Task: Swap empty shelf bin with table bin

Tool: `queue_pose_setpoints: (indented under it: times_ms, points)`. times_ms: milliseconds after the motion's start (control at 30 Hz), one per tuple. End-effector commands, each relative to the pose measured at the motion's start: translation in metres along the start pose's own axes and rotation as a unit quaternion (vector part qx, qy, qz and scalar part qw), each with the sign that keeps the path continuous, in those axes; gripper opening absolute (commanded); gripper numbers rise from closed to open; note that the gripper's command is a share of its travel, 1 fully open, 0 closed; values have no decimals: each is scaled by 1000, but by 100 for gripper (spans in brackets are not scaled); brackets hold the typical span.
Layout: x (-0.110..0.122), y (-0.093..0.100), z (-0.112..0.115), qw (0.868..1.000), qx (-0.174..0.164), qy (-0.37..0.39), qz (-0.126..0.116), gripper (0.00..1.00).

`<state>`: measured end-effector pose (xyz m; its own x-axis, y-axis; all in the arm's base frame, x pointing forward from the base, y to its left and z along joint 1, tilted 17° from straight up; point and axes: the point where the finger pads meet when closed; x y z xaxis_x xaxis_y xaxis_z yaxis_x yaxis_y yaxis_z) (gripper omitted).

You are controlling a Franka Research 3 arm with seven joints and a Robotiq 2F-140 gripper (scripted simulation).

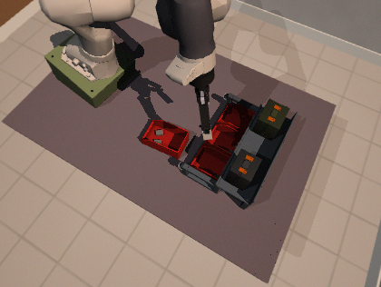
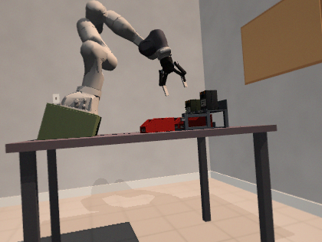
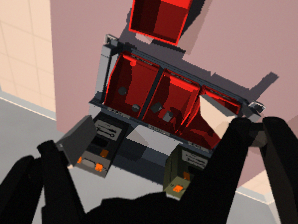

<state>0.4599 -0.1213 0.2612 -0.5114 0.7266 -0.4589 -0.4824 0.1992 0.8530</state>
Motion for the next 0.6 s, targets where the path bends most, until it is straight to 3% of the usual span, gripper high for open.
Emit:
queue_pose_setpoints:
  times_ms: [0, 567]
  points:
    - [1, 0, 3, 1000, -3, -21, -5, 100]
    - [6, -1, 8, 999, -9, -41, -8, 100]
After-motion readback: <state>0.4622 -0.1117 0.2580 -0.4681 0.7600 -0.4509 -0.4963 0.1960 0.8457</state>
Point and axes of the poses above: the point where the finger pads meet when closed, its own y axis back along the fingers, its own x axis across the jaws, z = x × y, and after that the axes turned 15 degrees about y, right-handed
